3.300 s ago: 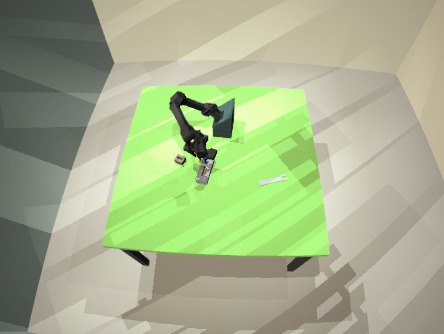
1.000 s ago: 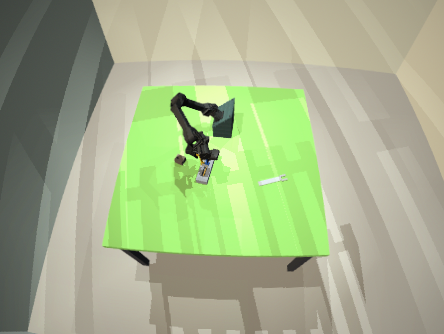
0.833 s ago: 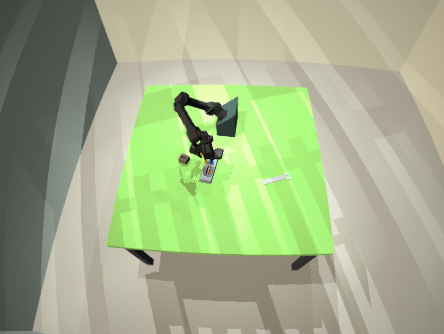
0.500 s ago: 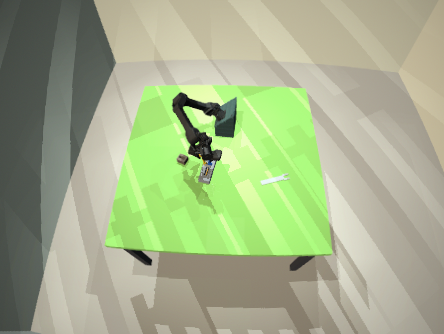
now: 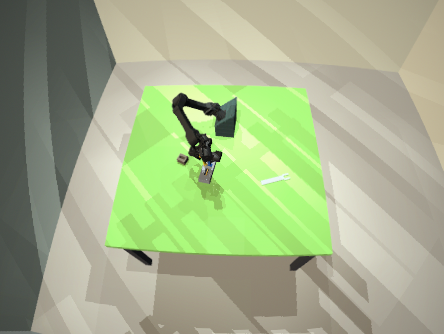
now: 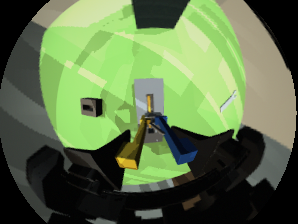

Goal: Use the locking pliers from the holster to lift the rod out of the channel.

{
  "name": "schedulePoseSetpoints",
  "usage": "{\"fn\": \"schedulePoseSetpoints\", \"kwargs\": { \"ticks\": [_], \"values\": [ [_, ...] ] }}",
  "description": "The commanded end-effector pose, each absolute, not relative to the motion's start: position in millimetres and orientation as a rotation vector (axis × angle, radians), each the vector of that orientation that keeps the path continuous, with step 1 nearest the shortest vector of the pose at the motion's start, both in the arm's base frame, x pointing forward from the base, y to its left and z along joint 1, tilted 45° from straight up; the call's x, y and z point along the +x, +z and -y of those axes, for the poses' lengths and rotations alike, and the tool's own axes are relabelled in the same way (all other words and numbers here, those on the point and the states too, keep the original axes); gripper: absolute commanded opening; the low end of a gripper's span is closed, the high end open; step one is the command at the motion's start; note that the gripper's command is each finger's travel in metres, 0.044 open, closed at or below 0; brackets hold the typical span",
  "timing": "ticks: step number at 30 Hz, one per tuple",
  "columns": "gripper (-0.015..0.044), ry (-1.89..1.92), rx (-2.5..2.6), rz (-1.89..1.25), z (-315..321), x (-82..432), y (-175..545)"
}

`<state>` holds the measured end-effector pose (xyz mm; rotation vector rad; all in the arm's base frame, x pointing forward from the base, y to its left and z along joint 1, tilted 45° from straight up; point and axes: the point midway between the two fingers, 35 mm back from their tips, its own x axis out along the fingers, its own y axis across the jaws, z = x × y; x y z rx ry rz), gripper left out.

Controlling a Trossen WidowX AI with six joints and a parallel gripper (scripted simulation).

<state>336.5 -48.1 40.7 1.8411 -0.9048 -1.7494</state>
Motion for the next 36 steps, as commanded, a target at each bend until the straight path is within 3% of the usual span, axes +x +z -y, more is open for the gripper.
{"fn": "schedulePoseSetpoints", "kwargs": {
  "ticks": [1, 36],
  "values": [
    [0.0318, -1.748, 1.832, 0.898, 48.7, 335.3, 38.5],
    [0.0271, -1.748, 1.832, 0.898, 46.3, 335.7, 36.2]
  ]
}}
